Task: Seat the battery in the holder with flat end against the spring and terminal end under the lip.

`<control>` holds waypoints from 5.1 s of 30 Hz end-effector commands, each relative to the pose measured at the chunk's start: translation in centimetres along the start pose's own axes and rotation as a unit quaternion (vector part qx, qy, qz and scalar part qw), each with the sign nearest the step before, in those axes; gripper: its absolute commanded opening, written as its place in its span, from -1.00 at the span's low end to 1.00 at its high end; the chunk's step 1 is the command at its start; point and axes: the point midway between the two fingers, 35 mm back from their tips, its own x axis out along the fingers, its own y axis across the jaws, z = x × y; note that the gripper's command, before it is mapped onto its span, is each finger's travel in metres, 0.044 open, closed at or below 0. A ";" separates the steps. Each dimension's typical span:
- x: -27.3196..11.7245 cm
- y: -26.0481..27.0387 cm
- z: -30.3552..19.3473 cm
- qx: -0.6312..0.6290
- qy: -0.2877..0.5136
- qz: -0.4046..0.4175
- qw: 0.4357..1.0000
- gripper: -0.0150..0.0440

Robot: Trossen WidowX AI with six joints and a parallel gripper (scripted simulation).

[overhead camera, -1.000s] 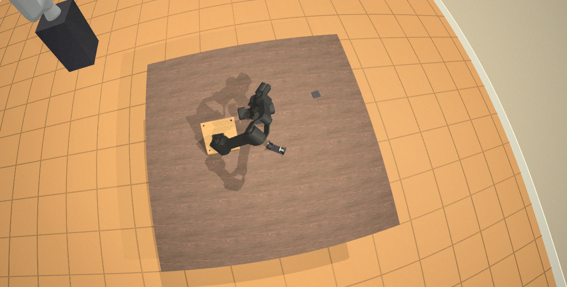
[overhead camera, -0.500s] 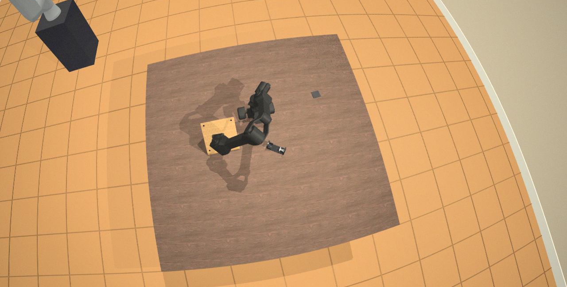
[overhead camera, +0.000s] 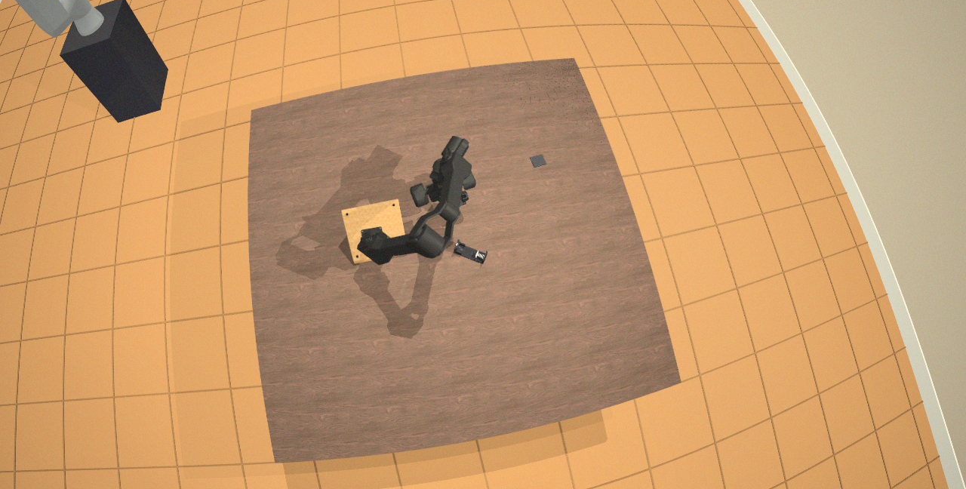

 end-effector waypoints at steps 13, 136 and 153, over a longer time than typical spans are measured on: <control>-1.9 2.6 10.5 -0.248 0.001 0.007 0.969 -0.24; 3.9 3.7 19.3 -0.376 0.213 -0.102 0.896 -0.24; 4.2 3.7 18.9 -0.383 0.168 -0.081 0.905 -0.24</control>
